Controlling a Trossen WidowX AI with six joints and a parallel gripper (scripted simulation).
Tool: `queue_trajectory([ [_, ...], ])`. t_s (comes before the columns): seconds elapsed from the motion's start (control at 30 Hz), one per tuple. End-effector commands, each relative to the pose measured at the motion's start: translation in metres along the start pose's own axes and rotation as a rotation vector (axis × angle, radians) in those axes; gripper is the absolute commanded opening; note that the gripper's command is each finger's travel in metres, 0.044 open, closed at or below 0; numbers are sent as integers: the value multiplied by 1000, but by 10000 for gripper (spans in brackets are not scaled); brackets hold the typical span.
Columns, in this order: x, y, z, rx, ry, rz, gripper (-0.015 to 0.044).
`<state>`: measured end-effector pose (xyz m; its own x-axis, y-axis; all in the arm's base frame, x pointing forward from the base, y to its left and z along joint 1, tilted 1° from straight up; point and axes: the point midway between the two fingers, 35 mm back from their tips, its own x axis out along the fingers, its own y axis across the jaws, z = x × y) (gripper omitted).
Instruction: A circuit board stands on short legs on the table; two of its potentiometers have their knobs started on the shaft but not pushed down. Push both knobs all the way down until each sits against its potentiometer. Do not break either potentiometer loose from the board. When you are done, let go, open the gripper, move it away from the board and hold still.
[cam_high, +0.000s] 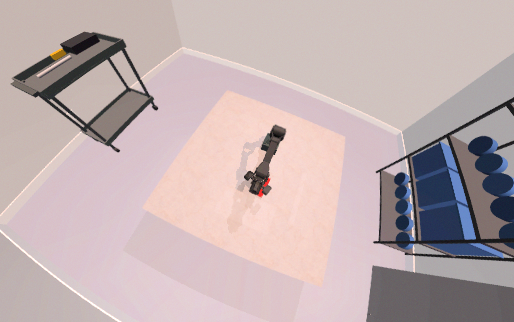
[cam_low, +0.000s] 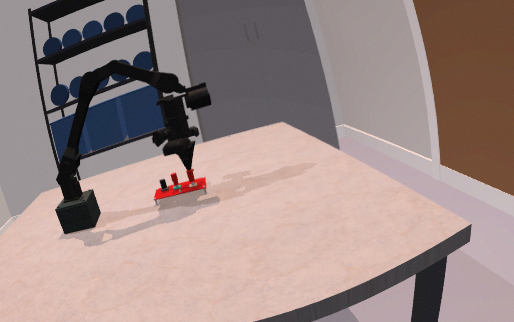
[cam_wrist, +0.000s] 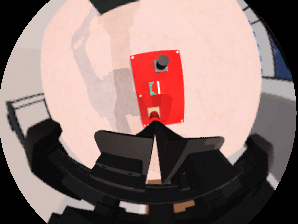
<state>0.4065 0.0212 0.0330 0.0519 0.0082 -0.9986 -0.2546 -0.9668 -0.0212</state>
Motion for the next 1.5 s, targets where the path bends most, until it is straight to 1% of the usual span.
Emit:
queue_trajectory([
  [0.0,9,0,0,-3,-5,5,0],
  [1.47,14,0,0,-3,-5,5,0],
])
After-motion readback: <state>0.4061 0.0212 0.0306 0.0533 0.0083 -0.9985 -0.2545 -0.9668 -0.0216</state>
